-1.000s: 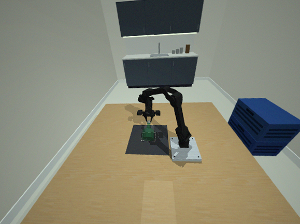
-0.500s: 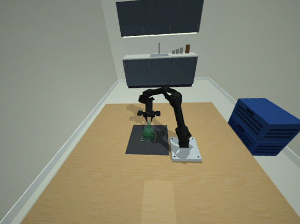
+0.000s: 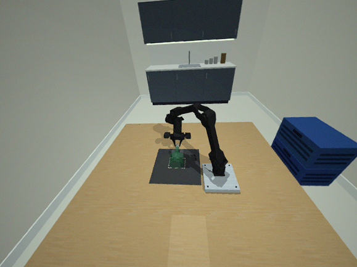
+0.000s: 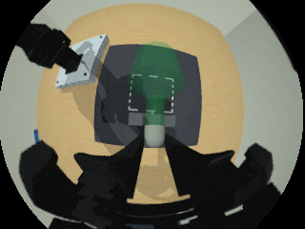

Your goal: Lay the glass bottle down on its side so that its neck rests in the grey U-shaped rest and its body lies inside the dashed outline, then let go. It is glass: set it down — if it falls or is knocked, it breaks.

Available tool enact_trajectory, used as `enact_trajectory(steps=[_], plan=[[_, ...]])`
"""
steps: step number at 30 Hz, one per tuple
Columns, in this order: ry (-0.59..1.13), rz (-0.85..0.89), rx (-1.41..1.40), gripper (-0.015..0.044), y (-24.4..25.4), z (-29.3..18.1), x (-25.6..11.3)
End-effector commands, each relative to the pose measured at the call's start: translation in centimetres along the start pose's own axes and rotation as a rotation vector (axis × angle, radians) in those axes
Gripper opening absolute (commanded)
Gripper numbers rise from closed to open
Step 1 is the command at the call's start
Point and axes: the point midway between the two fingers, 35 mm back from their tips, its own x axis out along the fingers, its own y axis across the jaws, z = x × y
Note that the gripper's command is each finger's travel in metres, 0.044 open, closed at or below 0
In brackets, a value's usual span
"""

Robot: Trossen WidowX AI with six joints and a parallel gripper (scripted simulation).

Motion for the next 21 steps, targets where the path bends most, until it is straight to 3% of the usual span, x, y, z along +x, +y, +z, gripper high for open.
enact_trajectory(steps=[1, 21], plan=[[0.0, 0.001, -0.002, 0.0113, 0.06, -0.23, 0.31], [0.001, -0.002, 0.005, 0.0113, 0.15, -1.14, 1.3]])
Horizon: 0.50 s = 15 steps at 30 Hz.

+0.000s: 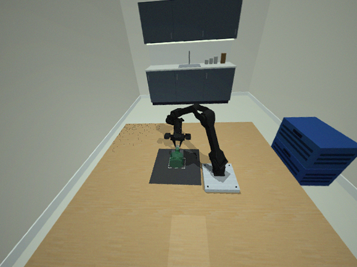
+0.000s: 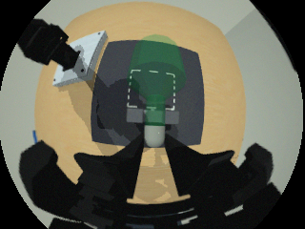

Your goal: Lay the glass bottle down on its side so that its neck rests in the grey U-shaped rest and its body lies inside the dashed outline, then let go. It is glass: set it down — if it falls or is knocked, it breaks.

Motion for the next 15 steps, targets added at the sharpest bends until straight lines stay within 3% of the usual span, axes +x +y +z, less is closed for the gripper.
enact_trajectory(steps=[1, 15], plan=[[0.0, 0.001, -0.002, 0.0113, 0.06, -0.2, 0.32], [0.001, -0.002, 0.003, 0.0113, 0.1, -0.37, 0.67]])
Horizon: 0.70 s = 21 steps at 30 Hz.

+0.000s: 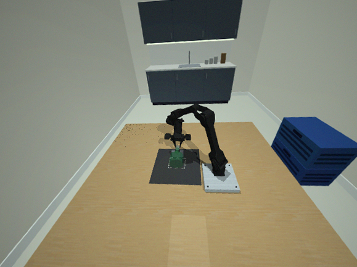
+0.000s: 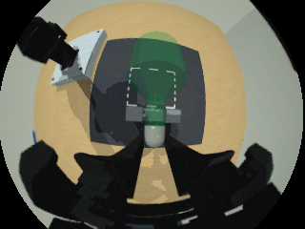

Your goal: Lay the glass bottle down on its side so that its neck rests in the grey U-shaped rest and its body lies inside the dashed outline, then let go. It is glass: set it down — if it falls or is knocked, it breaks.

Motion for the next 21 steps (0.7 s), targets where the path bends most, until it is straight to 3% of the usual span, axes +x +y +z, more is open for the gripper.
enact_trajectory(steps=[1, 21], plan=[[-0.001, 0.001, -0.001, 0.0113, 0.05, 0.01, 0.21], [0.005, -0.004, 0.0, 0.0113, 0.1, -0.05, 0.54]])
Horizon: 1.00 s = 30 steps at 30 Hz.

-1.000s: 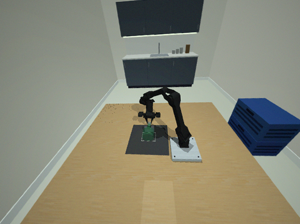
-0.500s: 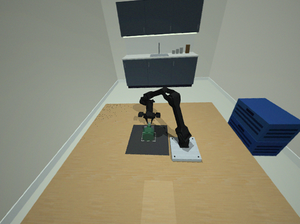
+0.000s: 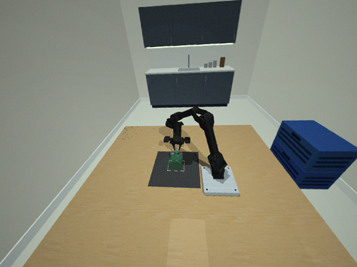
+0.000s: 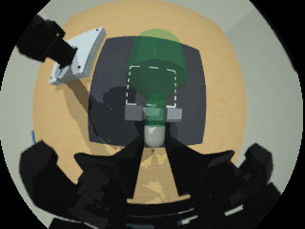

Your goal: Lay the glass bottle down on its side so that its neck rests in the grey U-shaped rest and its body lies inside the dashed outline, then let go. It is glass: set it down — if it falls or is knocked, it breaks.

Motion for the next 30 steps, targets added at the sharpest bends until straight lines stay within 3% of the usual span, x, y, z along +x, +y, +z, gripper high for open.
enact_trajectory(steps=[1, 30], plan=[[-0.002, 0.001, 0.0, 0.0113, 0.07, 0.16, 0.22], [0.018, -0.012, -0.005, 0.0113, 0.15, 0.12, 0.7]])
